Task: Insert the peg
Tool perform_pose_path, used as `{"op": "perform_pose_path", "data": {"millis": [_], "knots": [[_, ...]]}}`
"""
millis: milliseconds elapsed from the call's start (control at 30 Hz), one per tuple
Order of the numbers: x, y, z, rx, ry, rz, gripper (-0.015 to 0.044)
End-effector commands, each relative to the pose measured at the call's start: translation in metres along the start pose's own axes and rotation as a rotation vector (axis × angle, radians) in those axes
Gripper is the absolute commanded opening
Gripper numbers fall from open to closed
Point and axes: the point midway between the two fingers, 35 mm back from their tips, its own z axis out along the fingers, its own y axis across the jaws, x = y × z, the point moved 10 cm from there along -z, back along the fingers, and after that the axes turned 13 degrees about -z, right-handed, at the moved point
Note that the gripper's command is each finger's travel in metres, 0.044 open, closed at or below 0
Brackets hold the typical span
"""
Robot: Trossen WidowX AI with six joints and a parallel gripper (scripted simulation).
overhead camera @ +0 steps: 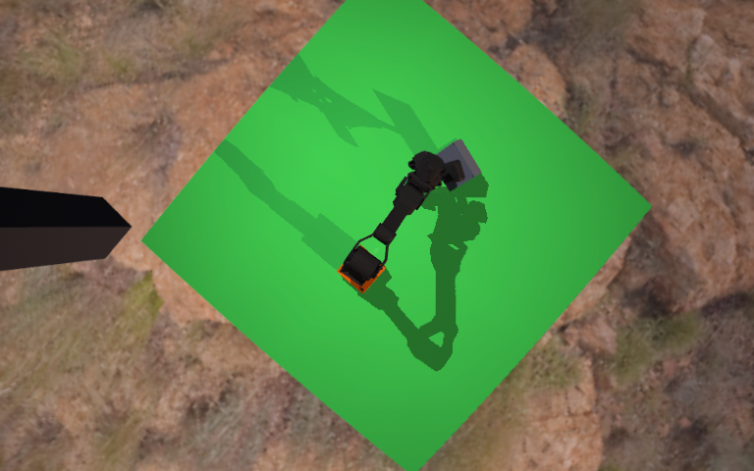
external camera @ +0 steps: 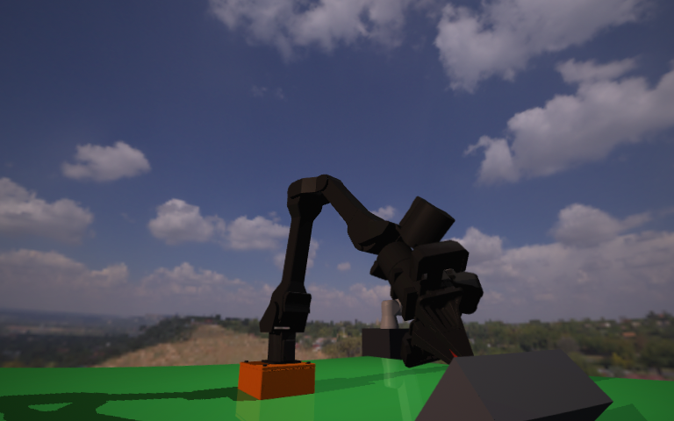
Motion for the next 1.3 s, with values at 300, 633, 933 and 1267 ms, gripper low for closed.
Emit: {"op": "perform_pose_path", "data": {"millis": [300, 633, 933, 1267], "knots": [[-0.001, 0.0, 0.009, -0.001, -0.004, -0.003, 0.0], [-0.001, 0.001, 0.013, -0.001, -0.004, -0.003, 0.0], [0.0, 0.001, 0.012, 0.001, 0.0, 0.0, 0.0], [0.0, 0.001, 0.012, 0.001, 0.0, 0.0, 0.0158]]}}
